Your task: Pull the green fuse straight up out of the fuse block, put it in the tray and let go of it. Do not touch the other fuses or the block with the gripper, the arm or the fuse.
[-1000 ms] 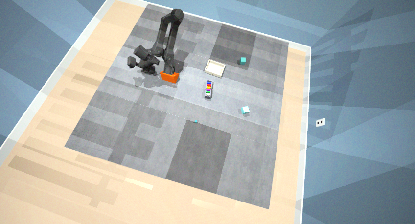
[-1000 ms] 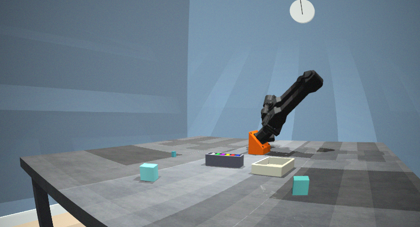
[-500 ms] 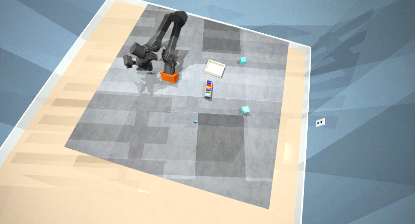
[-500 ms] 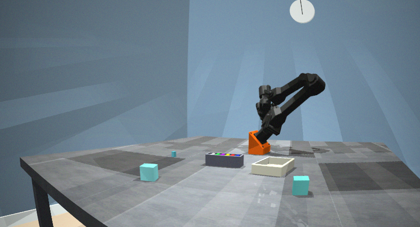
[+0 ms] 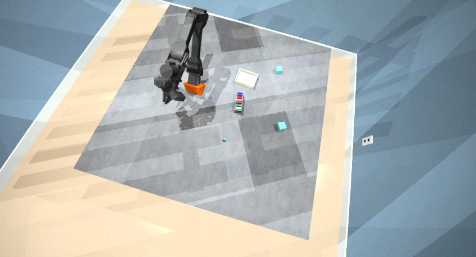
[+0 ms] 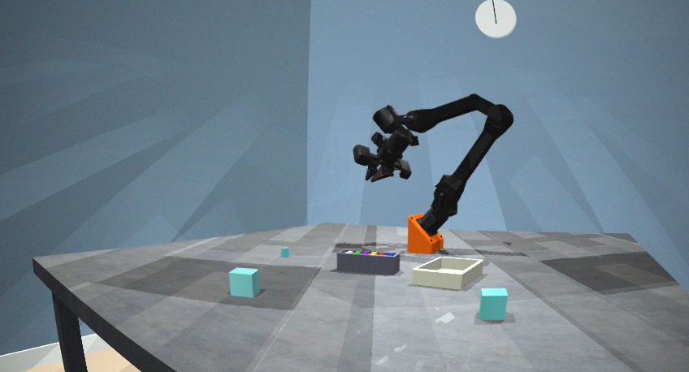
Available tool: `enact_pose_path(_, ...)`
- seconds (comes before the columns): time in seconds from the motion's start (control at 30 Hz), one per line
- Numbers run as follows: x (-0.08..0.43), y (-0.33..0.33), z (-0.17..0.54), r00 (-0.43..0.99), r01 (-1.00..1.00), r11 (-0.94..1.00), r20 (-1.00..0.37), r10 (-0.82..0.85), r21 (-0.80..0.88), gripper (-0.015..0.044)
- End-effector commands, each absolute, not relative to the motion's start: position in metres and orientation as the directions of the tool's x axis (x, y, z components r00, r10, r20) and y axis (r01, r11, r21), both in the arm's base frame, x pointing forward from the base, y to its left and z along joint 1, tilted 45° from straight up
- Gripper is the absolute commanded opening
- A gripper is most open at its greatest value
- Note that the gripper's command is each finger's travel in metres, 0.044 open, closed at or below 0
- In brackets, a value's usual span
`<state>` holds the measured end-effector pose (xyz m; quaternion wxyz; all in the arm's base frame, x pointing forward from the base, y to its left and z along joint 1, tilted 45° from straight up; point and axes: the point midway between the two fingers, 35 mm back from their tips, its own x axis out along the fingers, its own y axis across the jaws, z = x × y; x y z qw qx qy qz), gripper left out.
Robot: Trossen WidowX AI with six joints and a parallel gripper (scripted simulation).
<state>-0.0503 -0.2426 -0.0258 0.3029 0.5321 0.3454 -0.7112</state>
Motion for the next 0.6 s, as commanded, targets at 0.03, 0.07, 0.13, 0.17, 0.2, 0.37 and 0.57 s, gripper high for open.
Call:
enact_pose_path(0.03, 0.041, -0.25, -0.031, -0.049, 0.998, -0.038, -0.998, 0.039, -0.05, 0.0068)
enact_pose_path(0.07, 0.058, -0.249, -0.031, -0.019, 0.998, 0.06, -0.998, 0.065, -0.015, 0.0068)
enact_pose_path(0.13, 0.09, -0.242, -0.03, 0.032, 0.967, 0.248, -0.992, 0.125, 0.062, 0.0068)
enact_pose_path(0.17, 0.106, -0.238, -0.03, 0.053, 0.936, 0.336, -0.986, 0.158, 0.105, 0.0068)
enact_pose_path(0.2, 0.122, -0.233, -0.029, 0.072, 0.896, 0.418, -0.979, 0.193, 0.149, 0.0068)
enact_pose_path(0.37, 0.196, -0.193, -0.022, 0.122, 0.584, 0.719, -0.916, 0.381, 0.377, 0.0068)
enact_pose_path(0.57, 0.268, -0.123, -0.008, 0.089, 0.09, 0.788, -0.793, 0.603, 0.609, 0.0068)
